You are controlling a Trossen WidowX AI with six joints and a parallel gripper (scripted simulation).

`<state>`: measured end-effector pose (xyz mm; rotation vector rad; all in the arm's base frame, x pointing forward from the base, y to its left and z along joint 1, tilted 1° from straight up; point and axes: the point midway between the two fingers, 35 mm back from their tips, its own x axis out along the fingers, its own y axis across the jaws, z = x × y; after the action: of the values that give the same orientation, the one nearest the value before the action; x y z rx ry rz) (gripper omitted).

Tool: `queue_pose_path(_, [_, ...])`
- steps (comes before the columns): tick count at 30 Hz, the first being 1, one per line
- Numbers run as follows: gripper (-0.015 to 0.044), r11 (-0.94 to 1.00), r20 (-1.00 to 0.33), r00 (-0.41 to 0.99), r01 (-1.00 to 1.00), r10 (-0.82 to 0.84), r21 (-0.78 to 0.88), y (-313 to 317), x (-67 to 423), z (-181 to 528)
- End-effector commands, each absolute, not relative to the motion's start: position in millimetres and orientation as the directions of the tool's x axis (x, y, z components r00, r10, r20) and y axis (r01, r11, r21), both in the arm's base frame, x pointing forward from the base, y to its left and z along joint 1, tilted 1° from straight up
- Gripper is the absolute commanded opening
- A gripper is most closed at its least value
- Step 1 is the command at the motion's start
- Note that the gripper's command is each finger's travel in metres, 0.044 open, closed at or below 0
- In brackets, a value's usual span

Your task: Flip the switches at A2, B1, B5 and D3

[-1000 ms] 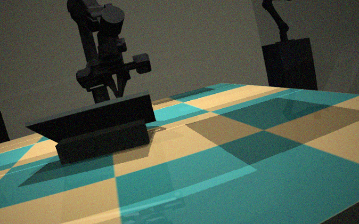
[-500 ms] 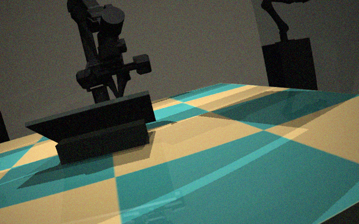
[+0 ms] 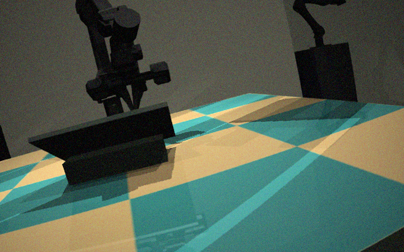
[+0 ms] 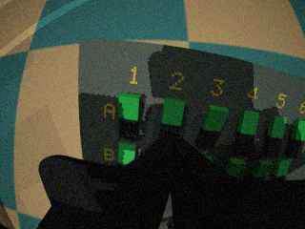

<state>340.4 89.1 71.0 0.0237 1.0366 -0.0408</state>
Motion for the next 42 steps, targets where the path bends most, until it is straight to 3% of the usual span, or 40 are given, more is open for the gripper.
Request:
queue_pose_path(1, [0.0000,0.999,-0.860,0.510,0.039,-0.019,0.001,89.3,341.3,70.3])
queue_pose_path(12, [0.0000,0.999,-0.860,0.510,0.039,-0.019,0.001,89.3,342.0,69.0])
queue_pose_path(19, [0.0000,0.999,-0.874,0.485,0.039,-0.018,0.001,90.6,311.2,126.1])
queue_pose_path(30, [0.0000,0.999,-0.876,0.482,0.039,-0.015,0.005,122.1,277.1,106.2])
queue_pose_path(42, [0.0000,0.999,-0.862,0.506,0.039,-0.016,0.004,121.4,295.6,70.8])
